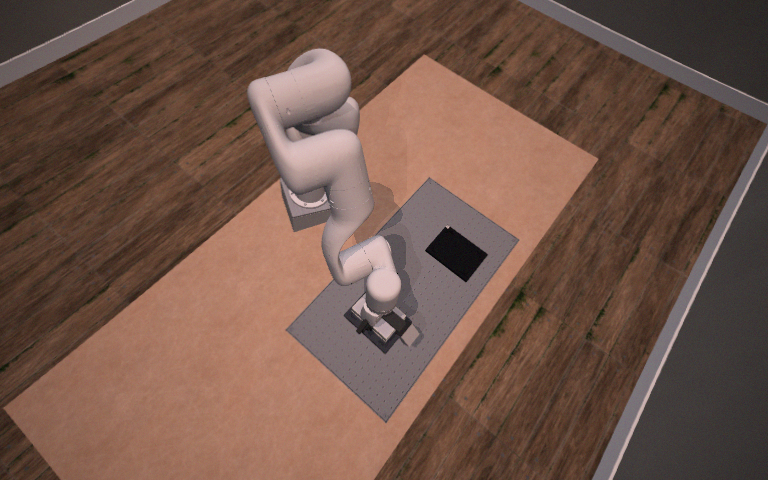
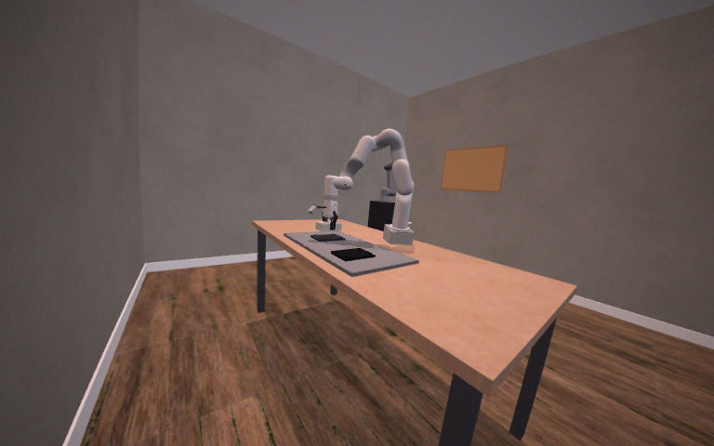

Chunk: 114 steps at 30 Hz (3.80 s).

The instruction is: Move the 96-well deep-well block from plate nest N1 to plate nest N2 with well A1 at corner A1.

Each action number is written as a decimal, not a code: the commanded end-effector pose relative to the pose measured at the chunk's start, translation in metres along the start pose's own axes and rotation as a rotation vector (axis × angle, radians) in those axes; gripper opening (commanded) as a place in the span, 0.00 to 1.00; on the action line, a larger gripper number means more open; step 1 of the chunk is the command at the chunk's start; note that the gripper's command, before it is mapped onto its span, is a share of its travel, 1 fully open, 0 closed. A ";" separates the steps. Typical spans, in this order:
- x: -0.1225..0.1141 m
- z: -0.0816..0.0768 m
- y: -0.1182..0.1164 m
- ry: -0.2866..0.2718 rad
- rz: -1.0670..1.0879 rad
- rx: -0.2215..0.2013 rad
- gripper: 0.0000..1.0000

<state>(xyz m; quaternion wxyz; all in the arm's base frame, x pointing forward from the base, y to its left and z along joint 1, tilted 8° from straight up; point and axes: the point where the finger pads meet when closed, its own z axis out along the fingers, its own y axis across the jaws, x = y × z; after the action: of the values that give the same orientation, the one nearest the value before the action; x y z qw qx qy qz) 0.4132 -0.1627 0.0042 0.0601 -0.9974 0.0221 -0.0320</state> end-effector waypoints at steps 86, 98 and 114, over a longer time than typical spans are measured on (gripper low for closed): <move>0.002 0.033 0.001 0.004 0.000 -0.003 0.00; 0.002 0.035 0.001 0.004 0.000 -0.003 0.00; 0.002 0.037 0.001 0.004 0.000 -0.003 1.00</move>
<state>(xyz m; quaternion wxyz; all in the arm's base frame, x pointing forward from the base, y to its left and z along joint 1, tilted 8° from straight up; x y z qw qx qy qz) 0.4162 -0.1584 -0.0335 0.0596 -0.9975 0.0222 -0.0323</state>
